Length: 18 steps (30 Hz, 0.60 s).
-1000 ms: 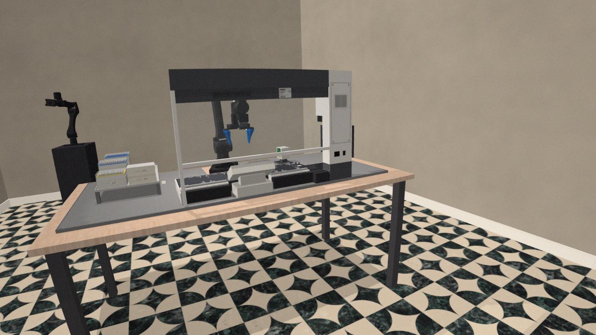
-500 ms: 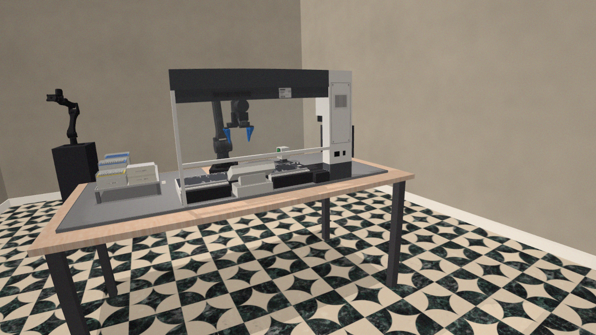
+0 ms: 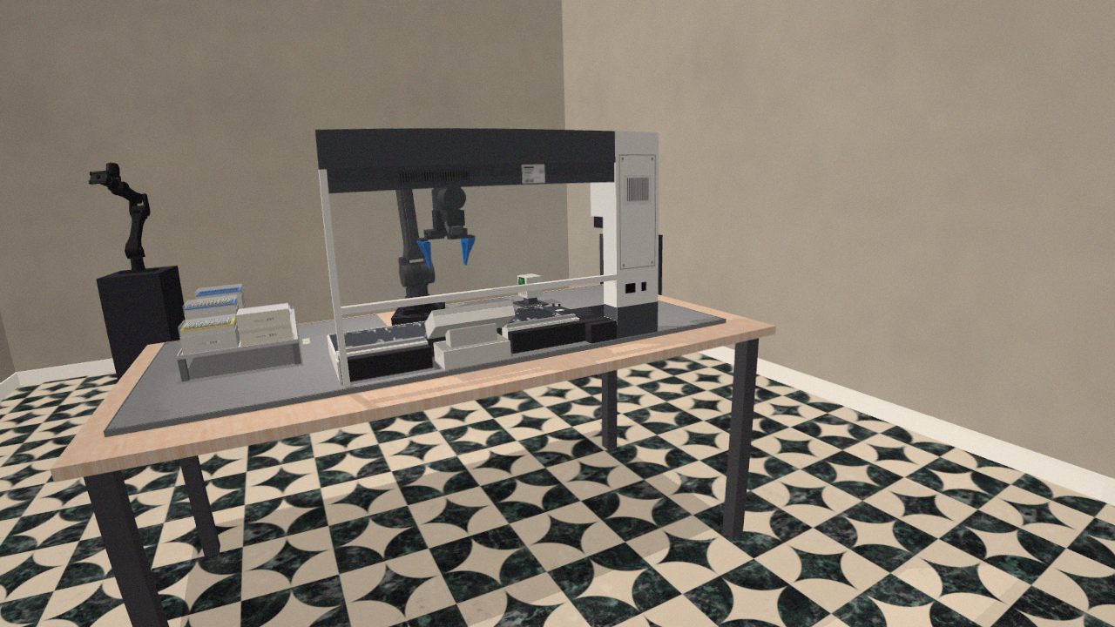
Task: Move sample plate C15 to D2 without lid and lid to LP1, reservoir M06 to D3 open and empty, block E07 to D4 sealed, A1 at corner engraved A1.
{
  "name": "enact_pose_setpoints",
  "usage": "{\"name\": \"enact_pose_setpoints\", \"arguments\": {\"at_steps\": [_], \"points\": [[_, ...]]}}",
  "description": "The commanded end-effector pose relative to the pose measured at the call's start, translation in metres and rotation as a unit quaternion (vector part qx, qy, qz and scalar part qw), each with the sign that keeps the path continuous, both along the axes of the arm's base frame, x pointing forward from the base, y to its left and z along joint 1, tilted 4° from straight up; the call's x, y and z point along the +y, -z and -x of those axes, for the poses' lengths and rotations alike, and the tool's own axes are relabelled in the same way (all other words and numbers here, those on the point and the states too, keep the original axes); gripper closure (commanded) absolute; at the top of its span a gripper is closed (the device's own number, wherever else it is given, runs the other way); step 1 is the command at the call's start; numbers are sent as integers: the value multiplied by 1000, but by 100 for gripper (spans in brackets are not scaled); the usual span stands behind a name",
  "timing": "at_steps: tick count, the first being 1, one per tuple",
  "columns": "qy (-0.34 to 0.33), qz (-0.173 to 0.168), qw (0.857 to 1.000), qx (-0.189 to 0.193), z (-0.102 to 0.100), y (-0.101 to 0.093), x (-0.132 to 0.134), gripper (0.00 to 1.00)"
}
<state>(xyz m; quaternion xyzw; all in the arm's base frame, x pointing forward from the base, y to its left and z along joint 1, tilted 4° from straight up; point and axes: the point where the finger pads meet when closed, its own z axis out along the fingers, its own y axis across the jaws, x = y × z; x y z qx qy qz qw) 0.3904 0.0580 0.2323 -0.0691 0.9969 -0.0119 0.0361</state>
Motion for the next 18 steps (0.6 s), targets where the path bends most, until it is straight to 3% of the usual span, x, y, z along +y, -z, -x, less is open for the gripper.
{"name": "enact_pose_setpoints", "arguments": {"at_steps": [1, 12, 18], "points": [[-4, -3, 1000, -16, -3, -12, 7, 0], [-4, -3, 1000, -16, -3, -12, 7, 0], [58, -7, 998, -12, 35, -10, 2, 0]]}}
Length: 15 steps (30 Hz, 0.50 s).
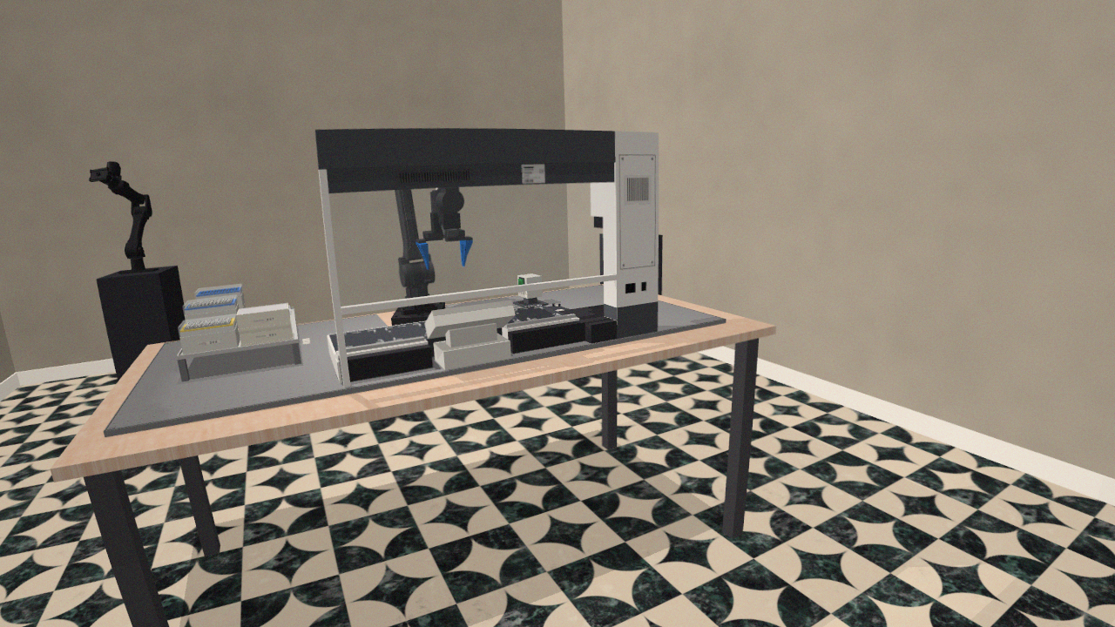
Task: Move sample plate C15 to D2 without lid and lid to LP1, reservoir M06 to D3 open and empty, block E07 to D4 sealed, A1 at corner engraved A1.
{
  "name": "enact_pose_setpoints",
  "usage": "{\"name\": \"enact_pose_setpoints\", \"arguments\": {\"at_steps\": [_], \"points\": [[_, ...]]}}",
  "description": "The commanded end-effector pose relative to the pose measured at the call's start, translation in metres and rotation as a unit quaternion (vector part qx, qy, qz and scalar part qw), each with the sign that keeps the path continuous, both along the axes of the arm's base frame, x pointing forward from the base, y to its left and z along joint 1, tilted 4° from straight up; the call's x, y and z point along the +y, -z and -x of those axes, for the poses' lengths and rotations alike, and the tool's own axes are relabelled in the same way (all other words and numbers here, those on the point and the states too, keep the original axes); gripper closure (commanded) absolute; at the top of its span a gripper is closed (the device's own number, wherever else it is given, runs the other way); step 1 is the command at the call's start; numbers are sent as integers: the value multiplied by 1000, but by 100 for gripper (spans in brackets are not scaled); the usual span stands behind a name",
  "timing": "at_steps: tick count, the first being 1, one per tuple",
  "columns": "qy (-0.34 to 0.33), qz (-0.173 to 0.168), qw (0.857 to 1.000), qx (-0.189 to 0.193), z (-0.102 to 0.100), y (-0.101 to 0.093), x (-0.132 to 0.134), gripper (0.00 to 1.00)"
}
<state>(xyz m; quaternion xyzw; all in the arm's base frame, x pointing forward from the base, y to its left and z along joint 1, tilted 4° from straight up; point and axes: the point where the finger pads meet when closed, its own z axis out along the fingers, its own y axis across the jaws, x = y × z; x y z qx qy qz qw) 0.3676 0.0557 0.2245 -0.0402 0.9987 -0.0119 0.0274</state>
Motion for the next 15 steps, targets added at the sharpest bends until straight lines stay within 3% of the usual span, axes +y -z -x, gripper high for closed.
{"name": "enact_pose_setpoints", "arguments": {"at_steps": [1, 9, 13, 15], "points": [[39, -6, 999, -21, 17, -18, 4, 0], [119, -12, 993, -21, 57, -16, -3, 0], [138, -13, 990, -21, 64, -15, -4, 0], [158, -14, 987, -21, 55, -15, -2, 0]]}}
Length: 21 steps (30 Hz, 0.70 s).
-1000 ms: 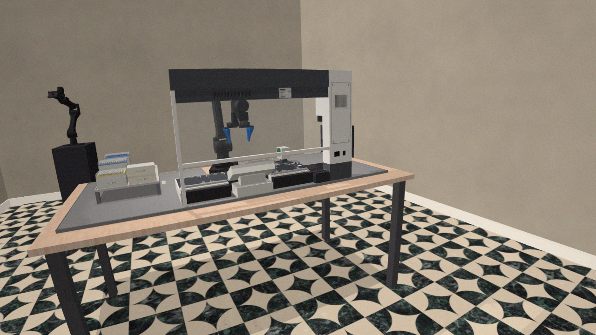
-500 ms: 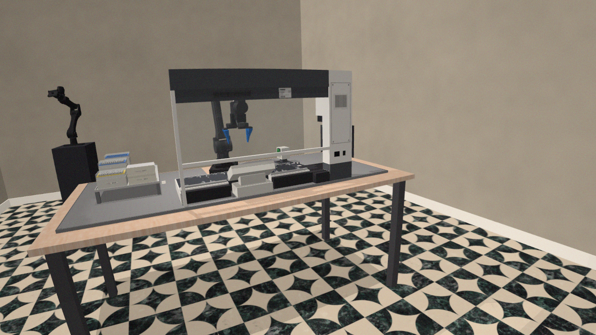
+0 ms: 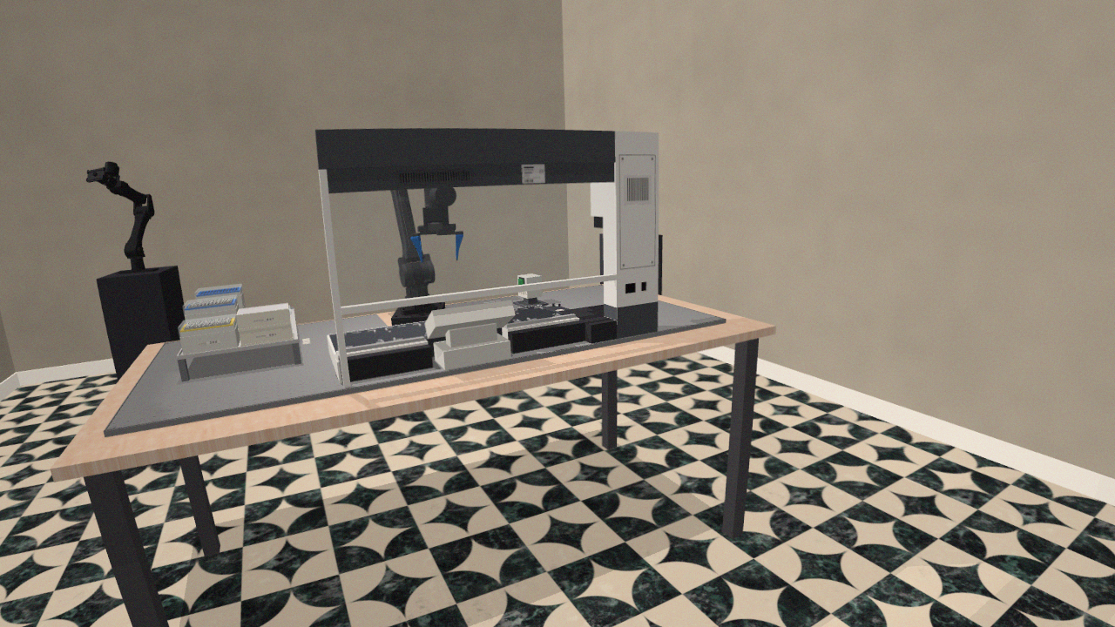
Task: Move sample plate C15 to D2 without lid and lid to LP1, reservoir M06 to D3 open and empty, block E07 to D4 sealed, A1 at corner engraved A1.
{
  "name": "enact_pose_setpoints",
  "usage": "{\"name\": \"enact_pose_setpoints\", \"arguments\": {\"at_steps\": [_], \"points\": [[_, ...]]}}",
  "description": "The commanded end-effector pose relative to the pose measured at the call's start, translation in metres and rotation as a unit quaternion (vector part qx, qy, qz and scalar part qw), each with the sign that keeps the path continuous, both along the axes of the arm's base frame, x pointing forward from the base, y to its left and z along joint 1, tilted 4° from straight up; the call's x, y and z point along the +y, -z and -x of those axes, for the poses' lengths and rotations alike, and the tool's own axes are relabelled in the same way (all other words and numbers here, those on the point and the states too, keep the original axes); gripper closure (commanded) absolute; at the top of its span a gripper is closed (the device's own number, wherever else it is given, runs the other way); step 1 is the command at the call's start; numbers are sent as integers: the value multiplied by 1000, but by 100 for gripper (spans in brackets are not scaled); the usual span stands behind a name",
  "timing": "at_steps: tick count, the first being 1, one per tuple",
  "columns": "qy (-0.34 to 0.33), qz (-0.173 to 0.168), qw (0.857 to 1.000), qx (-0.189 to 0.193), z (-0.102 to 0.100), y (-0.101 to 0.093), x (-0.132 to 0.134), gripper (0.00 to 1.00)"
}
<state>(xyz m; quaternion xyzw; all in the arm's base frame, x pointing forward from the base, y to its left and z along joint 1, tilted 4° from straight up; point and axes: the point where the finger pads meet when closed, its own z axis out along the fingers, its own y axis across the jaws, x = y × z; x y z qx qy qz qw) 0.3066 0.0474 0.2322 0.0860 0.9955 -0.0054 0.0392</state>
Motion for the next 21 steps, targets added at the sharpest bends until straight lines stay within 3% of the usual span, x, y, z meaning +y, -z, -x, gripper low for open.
{"name": "enact_pose_setpoints", "arguments": {"at_steps": [1, 13, 21], "points": [[43, -5, 999, -13, -10, -11, 7, 0], [142, -15, 990, -17, -9, -12, 7, 0], [220, -22, 975, -18, -9, -12, 7, 0]]}}
